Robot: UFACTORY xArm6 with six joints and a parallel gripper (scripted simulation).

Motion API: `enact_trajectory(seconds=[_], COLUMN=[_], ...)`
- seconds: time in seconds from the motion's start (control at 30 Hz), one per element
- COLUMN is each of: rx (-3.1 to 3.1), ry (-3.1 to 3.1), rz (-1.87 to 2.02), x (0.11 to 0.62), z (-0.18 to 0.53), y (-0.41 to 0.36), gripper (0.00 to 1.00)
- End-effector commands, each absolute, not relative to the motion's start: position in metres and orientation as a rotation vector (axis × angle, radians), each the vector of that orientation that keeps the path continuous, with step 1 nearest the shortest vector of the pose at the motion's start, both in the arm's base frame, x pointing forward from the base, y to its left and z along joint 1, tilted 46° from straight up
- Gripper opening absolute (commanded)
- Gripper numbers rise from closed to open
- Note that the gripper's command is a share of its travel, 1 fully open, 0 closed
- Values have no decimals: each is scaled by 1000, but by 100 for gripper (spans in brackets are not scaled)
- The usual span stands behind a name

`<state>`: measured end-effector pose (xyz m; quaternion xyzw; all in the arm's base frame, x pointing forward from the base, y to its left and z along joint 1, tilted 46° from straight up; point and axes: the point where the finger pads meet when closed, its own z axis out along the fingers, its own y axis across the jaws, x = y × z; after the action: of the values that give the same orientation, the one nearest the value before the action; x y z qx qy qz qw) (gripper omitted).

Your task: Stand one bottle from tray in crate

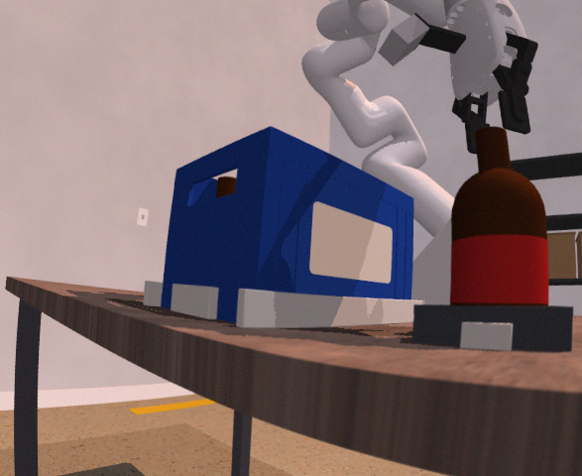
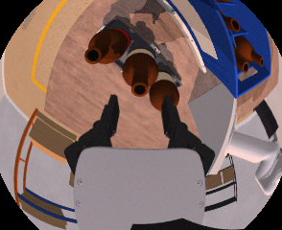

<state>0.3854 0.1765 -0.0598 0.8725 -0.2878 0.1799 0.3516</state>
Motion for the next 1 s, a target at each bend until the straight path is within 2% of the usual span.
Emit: enact_trajectory(seconds=[0.0, 0.97], rx=[2262, 2262], ry=[-746, -746], rz=[469, 469], x=[387, 388], z=[-62, -67], y=[175, 170], gripper=[65, 65])
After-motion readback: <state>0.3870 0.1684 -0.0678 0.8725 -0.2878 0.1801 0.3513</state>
